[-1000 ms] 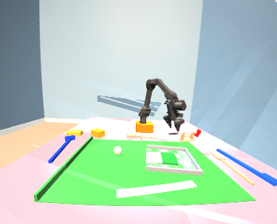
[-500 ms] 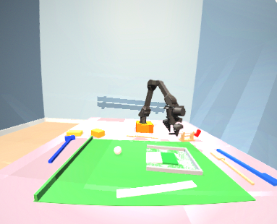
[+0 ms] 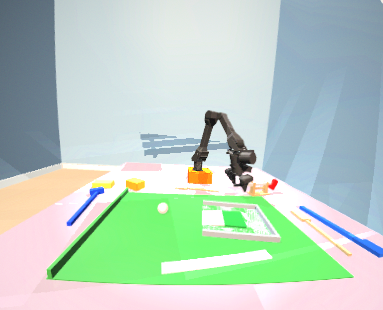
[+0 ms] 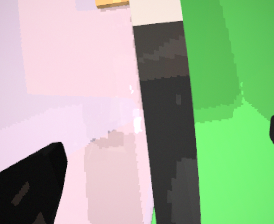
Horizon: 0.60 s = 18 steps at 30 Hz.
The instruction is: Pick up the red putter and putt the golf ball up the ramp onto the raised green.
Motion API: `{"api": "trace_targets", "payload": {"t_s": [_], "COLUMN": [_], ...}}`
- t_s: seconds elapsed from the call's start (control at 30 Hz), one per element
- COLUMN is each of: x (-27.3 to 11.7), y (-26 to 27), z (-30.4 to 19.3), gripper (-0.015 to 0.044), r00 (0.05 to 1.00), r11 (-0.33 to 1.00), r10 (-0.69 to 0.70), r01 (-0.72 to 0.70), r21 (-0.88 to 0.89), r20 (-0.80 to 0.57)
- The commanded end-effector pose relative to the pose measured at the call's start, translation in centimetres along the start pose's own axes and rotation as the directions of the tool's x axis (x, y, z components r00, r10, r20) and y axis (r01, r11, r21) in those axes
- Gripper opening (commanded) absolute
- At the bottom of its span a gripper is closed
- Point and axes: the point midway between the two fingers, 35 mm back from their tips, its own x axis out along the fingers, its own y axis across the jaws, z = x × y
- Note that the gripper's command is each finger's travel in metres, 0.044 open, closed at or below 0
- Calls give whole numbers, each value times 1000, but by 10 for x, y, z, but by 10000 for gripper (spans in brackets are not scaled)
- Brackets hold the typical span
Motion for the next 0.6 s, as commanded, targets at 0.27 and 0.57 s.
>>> {"api": "trace_targets", "payload": {"t_s": [0.27,0.57], "x": [7,7], "y": [1,1], "z": [-2,-2], "gripper": [414,177], "r00": [1000,1000], "r11": [1000,1000], "r10": [5,5], "r01": [-5,-5], "r21": [0,0], "r20": [-2,-2]}}
